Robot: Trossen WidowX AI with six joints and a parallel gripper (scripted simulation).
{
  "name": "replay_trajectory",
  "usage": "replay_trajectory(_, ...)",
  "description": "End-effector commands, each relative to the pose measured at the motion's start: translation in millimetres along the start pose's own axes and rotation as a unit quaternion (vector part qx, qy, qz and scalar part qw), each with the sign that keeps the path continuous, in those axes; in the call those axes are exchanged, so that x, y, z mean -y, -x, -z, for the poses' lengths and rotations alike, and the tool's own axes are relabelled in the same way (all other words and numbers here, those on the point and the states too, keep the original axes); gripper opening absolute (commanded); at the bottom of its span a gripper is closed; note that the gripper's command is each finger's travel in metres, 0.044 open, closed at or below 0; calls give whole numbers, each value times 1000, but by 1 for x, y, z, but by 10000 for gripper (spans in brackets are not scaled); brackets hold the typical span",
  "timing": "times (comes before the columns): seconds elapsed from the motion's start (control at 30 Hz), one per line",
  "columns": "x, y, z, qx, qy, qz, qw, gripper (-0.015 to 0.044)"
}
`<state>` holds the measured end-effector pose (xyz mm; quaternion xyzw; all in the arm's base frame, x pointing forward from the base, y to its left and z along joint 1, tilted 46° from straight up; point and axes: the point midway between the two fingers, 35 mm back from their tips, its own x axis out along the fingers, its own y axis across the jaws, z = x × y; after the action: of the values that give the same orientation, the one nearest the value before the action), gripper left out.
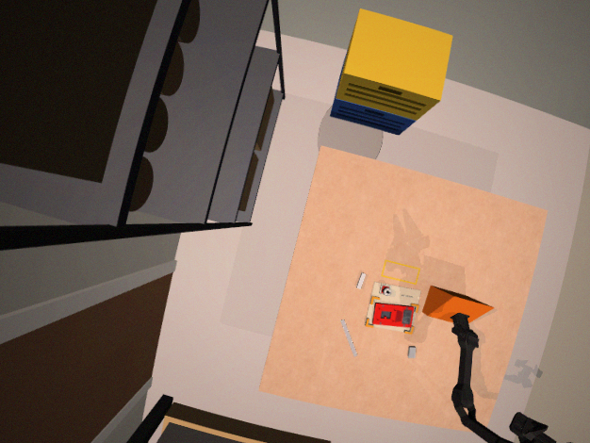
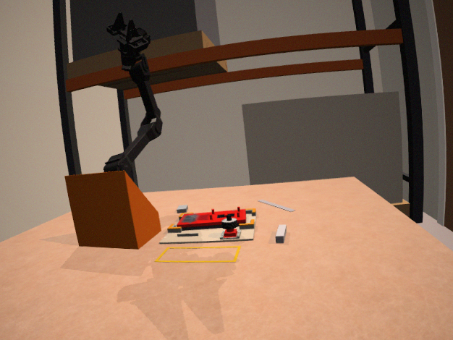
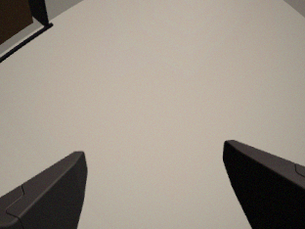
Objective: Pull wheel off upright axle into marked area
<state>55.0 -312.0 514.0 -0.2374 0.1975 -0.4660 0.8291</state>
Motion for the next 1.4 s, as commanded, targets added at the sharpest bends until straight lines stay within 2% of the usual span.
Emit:
replay_trajectory(0.0,-33,-38,16,-9,-29,-78,996,300)
replay_trajectory(0.4,-171,-117,43,-60,-107,-308,944,300)
replay_trajectory(0.7,-301,-135,61,-125,-124,-472,864,300)
replay_trajectory(1.03,-446,-102,83,-211,-98,-625,745,300)
replay_trajectory(1.37,-566,-23,118,-327,-47,-728,600,300)
